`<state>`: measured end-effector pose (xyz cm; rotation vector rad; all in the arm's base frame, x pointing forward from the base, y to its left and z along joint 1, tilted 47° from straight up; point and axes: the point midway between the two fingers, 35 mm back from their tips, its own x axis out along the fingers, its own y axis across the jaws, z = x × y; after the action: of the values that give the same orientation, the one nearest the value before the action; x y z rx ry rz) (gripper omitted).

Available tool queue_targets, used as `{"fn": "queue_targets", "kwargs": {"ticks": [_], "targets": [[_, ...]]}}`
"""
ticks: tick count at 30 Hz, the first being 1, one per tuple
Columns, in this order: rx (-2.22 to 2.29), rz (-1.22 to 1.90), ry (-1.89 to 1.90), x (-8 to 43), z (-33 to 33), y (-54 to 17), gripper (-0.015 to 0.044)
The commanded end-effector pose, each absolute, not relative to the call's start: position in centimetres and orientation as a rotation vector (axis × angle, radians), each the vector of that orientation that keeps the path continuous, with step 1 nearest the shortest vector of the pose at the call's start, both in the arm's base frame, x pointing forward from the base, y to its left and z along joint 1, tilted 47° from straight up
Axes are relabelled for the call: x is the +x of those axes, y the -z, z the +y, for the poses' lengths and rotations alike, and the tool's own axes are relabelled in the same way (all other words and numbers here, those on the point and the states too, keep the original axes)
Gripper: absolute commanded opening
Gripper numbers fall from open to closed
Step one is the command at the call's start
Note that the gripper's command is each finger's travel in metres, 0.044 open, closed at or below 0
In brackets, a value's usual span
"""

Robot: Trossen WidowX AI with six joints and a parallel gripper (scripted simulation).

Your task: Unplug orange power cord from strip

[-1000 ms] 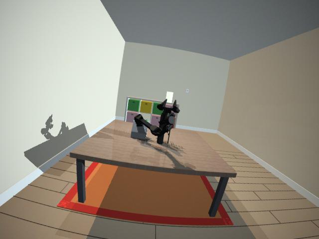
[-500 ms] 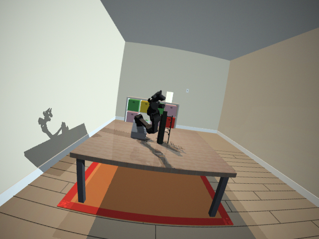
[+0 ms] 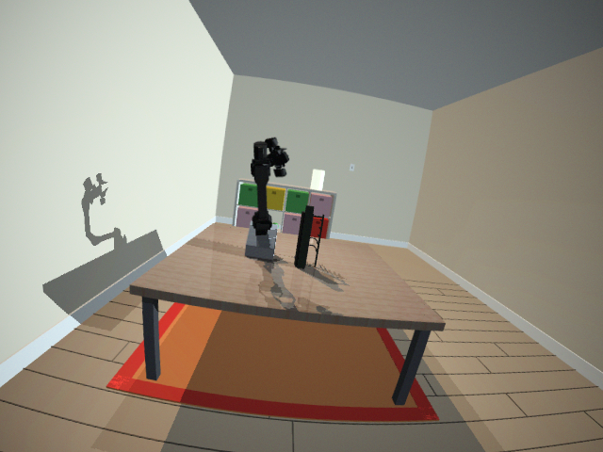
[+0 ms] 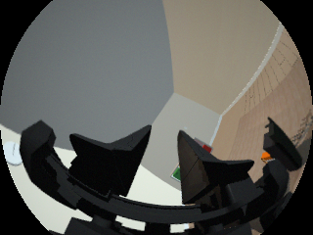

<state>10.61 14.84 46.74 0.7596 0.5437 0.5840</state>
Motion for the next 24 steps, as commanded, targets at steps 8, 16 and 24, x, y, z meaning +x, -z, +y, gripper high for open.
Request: {"fn": "queue_targets", "kwargs": {"ticks": [8, 16, 24], "targets": [[-0.183, 0.625, -0.319, 18.1, 22.1, -33.6, 0.0160], [-0.815, 0.879, -0.216, 23.8, 19.8, -23.3, 0.0160], [-1.317, 1.290, -0.286, 26.7, 13.4, -13.8, 0.0160]]}}
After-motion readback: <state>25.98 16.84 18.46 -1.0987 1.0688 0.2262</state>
